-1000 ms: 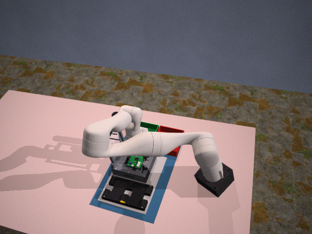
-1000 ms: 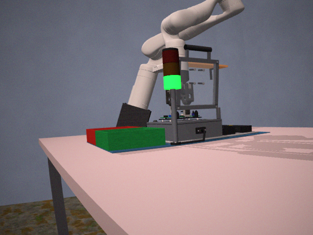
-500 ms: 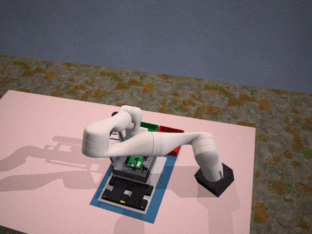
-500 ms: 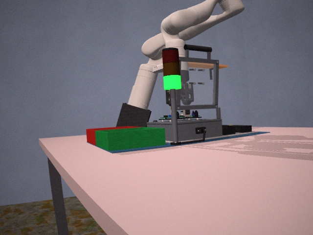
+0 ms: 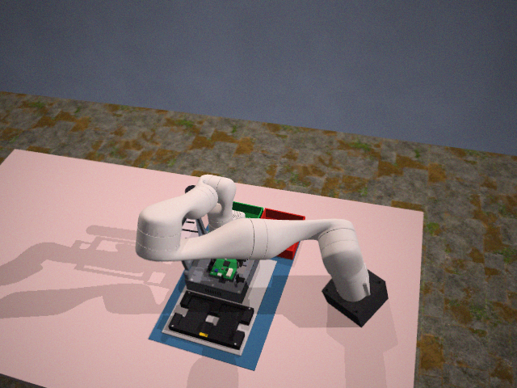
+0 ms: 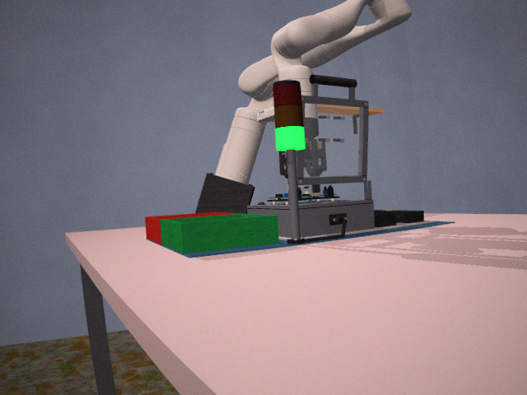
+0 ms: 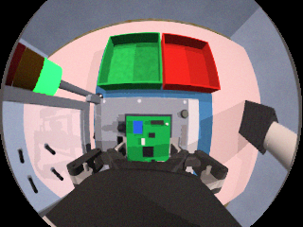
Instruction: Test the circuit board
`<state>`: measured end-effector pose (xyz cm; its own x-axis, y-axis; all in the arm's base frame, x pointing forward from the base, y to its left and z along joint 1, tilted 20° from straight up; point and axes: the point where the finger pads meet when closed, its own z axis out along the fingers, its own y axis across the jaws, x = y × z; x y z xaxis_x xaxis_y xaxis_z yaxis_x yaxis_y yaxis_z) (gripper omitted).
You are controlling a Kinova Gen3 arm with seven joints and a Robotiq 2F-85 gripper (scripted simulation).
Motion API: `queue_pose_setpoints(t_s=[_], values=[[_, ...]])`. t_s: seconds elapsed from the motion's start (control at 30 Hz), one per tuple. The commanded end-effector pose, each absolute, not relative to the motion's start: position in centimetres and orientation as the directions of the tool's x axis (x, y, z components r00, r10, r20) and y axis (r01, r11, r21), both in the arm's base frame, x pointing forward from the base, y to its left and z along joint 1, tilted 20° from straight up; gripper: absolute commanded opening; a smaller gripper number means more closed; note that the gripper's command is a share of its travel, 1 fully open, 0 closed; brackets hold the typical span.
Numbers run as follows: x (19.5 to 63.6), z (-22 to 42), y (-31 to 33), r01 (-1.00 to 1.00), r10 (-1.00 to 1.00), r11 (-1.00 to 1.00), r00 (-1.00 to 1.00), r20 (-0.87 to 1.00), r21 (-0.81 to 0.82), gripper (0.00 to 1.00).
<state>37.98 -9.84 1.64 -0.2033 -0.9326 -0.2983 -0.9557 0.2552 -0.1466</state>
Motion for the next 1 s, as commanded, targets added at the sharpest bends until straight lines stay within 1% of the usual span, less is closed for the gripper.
queue_pose_setpoints(t_s=[0.0, 0.43, 0.47, 0.9, 0.93, 0.97], values=[[38.17, 1.80, -9.88, -0.955, -0.932, 0.256, -0.203, -0.298, -0.149, 0.87], [38.17, 1.80, -9.88, -0.955, -0.932, 0.256, -0.203, -0.298, -0.149, 0.87], [38.17, 1.80, -9.88, -0.955, -0.932, 0.256, -0.203, -0.298, -0.149, 0.83], [38.17, 1.80, -9.88, -0.955, -0.932, 0.256, -0.203, -0.298, -0.149, 0.83], [38.17, 1.80, -9.88, -0.955, -0.932, 0.256, -0.203, -0.298, -0.149, 0.80], [38.17, 1.80, -9.88, -0.955, -0.932, 0.256, -0.203, -0.298, -0.149, 0.80]])
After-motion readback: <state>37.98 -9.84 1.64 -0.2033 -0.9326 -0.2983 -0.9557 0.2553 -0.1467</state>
